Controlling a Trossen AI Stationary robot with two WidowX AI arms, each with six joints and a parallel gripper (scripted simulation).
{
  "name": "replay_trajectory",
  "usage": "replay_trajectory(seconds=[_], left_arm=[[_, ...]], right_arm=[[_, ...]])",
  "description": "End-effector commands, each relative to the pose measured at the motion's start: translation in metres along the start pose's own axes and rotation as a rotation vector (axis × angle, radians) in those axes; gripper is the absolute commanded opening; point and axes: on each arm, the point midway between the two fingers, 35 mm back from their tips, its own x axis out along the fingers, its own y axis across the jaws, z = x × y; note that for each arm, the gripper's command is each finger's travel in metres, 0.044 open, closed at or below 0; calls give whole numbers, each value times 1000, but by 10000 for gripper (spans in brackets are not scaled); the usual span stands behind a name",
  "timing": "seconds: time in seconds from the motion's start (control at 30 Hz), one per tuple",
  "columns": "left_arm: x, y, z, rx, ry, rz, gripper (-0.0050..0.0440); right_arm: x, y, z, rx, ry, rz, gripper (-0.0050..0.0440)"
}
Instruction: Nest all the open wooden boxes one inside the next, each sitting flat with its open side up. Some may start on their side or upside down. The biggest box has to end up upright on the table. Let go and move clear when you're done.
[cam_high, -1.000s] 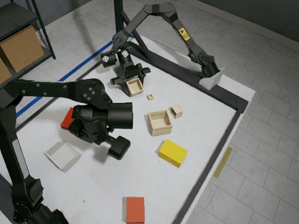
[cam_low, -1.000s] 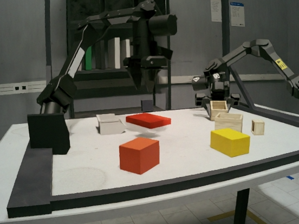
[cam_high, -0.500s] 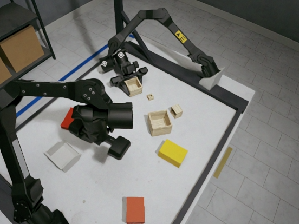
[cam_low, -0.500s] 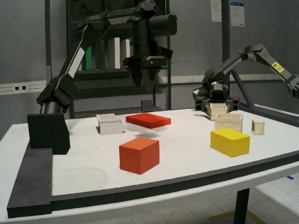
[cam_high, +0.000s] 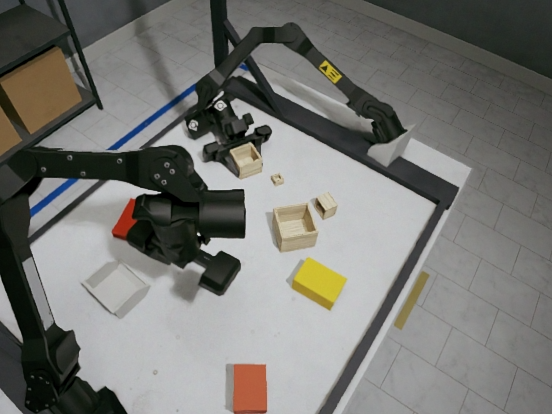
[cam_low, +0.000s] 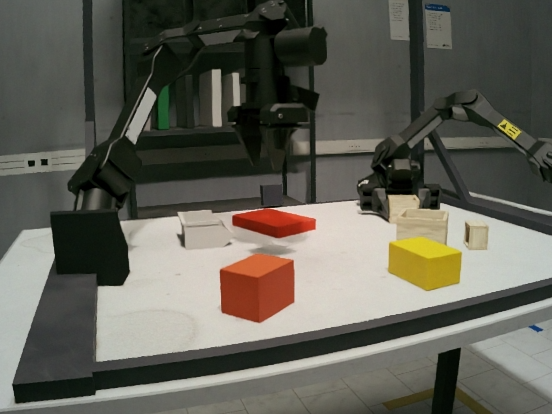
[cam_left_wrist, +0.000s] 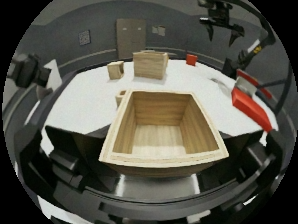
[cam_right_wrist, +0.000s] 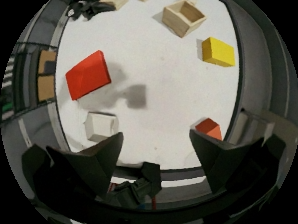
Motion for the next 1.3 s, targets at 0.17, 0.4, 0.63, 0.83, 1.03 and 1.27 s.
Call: replay_trajectory(seconds=[0.17, 0.4, 0.63, 0.83, 1.03, 1.27], left_arm=[[-6, -4, 3, -15, 1, -17, 240], [-6, -4, 3, -15, 1, -17, 384], [-6, -4, 3, -15, 1, -17, 400], [-6, -4, 3, -15, 1, -17, 400], [-5, -4, 4, -18, 8, -15, 400], [-13, -2, 24, -13, 285, -19, 400]], right_arm=[[-1, 1, 1, -8, -3, -3, 400], [-1, 1, 1, -8, -3, -3, 400], [-1, 1, 1, -8, -3, -3, 400], [-1, 1, 1, -8, -3, -3, 400], [-1, 1, 1, -8, -3, -3, 400], [-1, 1, 1, -8, -3, -3, 400]])
